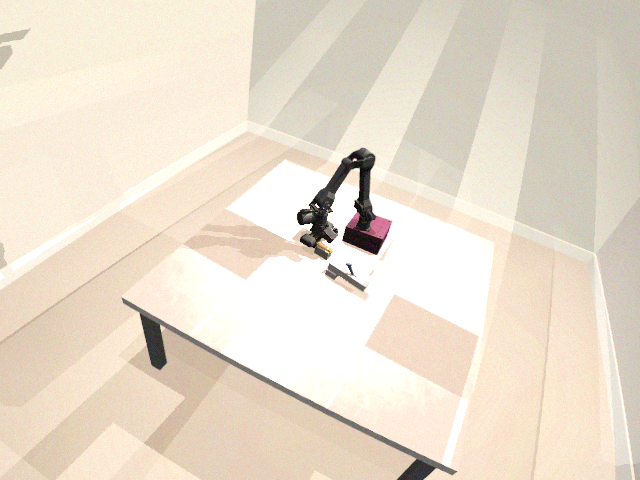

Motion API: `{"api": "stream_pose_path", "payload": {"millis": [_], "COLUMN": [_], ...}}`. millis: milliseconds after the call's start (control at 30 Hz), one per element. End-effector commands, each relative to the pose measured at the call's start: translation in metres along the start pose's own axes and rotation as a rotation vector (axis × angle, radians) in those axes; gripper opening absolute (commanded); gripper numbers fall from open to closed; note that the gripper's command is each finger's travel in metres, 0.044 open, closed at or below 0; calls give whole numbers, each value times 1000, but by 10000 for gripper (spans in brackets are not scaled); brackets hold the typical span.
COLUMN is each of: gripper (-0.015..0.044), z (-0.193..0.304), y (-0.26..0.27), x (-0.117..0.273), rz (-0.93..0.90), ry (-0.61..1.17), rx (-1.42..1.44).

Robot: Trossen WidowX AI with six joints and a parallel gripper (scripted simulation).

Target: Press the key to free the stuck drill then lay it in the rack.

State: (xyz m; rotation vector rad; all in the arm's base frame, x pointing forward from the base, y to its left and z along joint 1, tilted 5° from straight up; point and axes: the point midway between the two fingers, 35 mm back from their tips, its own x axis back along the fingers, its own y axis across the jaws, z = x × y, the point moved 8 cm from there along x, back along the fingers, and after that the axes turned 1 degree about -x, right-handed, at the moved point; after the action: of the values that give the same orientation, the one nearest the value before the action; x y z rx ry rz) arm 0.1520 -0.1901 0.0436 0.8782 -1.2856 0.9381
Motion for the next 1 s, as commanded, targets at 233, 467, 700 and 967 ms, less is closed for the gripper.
{"api": "stream_pose_path", "payload": {"millis": [233, 467, 700, 967], "gripper": [236, 420, 440, 440], "z": [0, 0, -1, 0], "y": [0, 0, 2, 1], "x": [1, 1, 29, 66], "rz": [0, 0, 1, 2], "ry": [0, 0, 1, 0], "rx": [0, 0, 2, 2]}}
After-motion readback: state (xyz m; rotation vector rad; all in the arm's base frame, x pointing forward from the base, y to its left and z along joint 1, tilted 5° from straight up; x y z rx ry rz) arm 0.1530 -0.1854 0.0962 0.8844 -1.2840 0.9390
